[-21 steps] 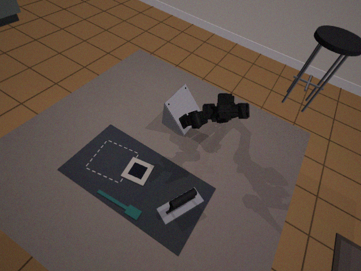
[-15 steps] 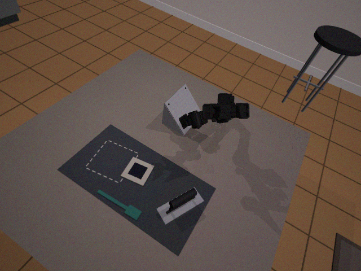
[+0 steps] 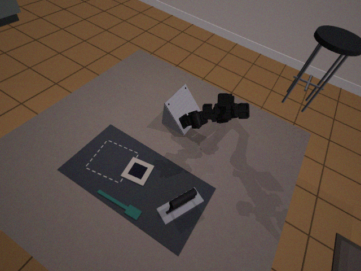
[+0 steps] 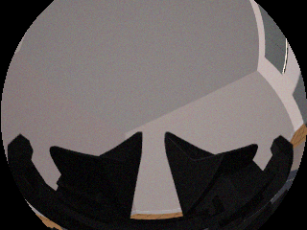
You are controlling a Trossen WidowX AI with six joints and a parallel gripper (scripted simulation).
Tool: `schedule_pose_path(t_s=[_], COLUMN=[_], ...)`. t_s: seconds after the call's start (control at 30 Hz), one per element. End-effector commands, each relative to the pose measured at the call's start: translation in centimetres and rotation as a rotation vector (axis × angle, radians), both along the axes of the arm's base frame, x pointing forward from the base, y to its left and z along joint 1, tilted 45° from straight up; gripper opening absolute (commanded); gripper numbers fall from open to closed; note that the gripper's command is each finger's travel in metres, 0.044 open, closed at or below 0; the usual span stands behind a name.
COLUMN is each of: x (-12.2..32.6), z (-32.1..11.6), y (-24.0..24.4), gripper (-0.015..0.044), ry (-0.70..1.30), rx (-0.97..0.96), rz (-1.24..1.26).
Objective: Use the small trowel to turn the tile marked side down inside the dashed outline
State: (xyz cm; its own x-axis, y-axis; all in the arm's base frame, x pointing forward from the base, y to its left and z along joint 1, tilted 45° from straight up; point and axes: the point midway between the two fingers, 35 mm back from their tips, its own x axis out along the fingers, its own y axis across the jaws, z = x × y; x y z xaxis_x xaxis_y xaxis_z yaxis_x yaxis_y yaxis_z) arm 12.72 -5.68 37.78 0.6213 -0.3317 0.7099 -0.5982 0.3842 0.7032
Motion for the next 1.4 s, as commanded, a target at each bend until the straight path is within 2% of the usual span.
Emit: schedule_pose_path(t_s=[0.0,0.1,0.6,0.73,1.37], x=[0.00,0.00,0.00,0.00,0.00], z=[0.00,0.00,0.00,0.00,0.00], y=[0.00,0.00,0.00,0.00,0.00], gripper=[0.0074,0.0000,0.0000,0.0100,0.0100], ry=[0.000,0.000,0.000,0.000,0.000], rx=[0.000,0.000,0.000,0.000,0.000], rz=[0.000,0.000,0.000,0.000,0.000])
